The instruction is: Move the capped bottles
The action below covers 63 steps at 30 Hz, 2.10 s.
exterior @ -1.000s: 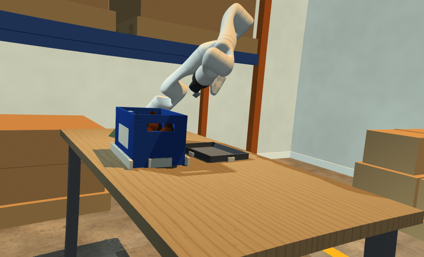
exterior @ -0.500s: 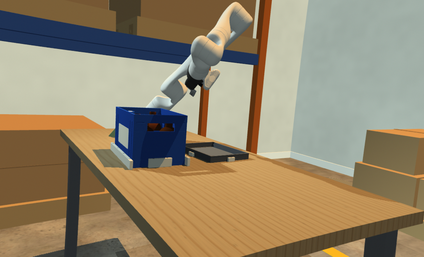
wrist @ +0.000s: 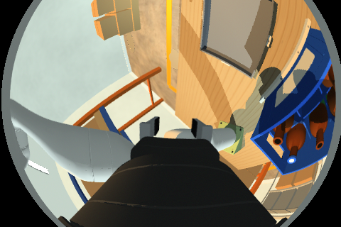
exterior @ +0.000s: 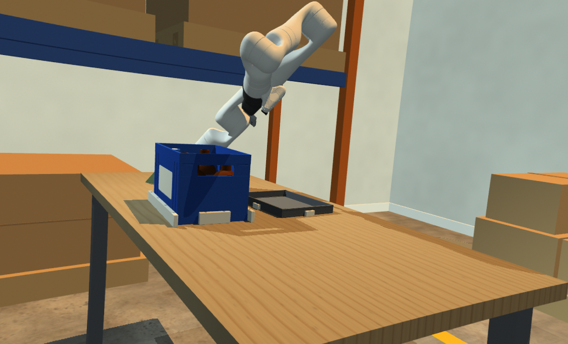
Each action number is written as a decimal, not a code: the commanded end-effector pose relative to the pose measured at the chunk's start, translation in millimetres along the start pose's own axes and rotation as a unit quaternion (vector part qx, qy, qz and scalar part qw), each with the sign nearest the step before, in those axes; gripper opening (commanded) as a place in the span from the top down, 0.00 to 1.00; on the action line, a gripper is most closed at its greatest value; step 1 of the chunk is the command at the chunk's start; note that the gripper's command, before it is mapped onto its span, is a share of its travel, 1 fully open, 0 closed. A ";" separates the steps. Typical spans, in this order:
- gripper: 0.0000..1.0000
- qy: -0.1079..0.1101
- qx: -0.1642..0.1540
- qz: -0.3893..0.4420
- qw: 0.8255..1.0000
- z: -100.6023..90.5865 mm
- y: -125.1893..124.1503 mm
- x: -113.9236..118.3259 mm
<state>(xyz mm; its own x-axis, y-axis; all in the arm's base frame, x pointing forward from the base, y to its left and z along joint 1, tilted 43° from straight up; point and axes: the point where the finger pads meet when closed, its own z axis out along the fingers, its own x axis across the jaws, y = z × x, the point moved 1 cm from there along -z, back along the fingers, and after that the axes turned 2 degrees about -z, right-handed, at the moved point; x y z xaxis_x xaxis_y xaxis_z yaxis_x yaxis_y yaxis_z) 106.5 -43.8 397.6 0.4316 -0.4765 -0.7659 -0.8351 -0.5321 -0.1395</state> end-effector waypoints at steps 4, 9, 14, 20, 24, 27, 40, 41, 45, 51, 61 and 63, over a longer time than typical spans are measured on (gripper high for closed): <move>0.00 -0.001 0.032 0.029 0.999 -5.7 9.7 2.3; 0.00 0.000 0.046 0.041 0.998 -8.0 14.2 3.5; 0.00 0.005 0.051 0.044 0.998 -7.0 13.3 3.4; 0.00 0.002 0.066 0.058 0.996 -8.4 14.7 3.5; 0.00 0.001 0.076 0.067 0.995 -9.2 15.6 3.5; 0.00 0.007 0.075 0.065 0.995 -8.2 15.4 4.0; 0.00 0.013 0.139 0.117 0.983 -14.8 34.9 6.2; 0.00 0.014 0.144 0.121 0.982 -15.3 36.4 6.4; 0.00 0.018 0.147 0.123 0.981 -14.8 37.7 6.5; 0.00 0.022 0.176 0.146 0.973 -17.0 47.6 6.5; 0.00 0.031 0.207 0.171 0.963 -18.8 58.3 6.7; 0.00 0.032 0.217 0.179 0.959 -19.4 61.4 6.3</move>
<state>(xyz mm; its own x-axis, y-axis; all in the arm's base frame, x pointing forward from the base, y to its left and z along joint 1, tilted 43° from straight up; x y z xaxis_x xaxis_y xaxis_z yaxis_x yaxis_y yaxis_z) 67.0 -91.2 395.8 0.1143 -0.6223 -0.7744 -0.9909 -0.0154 -0.1339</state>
